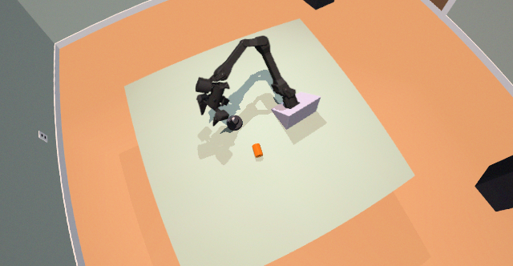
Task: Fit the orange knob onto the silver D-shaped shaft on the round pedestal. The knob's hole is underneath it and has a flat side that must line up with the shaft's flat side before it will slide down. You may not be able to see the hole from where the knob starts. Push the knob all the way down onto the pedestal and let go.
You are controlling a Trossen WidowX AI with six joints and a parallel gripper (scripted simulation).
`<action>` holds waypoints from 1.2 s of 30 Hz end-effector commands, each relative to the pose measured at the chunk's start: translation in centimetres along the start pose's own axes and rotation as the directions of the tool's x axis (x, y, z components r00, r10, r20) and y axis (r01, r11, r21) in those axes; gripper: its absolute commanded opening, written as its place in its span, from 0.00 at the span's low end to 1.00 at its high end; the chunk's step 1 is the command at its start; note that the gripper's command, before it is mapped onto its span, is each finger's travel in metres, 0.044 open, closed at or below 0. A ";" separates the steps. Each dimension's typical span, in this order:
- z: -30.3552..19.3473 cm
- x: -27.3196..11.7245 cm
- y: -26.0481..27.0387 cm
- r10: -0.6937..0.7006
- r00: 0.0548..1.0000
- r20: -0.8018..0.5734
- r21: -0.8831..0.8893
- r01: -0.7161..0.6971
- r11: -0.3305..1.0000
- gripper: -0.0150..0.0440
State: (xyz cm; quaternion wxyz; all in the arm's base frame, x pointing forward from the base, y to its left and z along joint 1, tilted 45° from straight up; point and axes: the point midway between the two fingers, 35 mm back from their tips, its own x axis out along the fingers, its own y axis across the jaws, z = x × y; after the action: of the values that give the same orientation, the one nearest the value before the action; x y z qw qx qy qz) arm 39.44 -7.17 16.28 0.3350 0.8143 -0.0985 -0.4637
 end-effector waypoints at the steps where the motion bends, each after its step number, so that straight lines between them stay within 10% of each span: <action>1: 0.7 1.7 -7.1 -0.099 0.985 0.140 -0.196 0.125 0.973 1.00; 13: 9.9 1.4 -25.2 0.063 0.812 0.580 -0.731 0.485 0.481 1.00; 36: 12.4 4.8 -24.9 0.071 0.810 0.582 -0.735 0.487 0.471 1.00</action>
State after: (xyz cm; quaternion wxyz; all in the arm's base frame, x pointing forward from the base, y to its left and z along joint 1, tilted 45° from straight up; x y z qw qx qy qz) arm 28.13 4.05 -6.84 0.5871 0.3783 0.1622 -0.6971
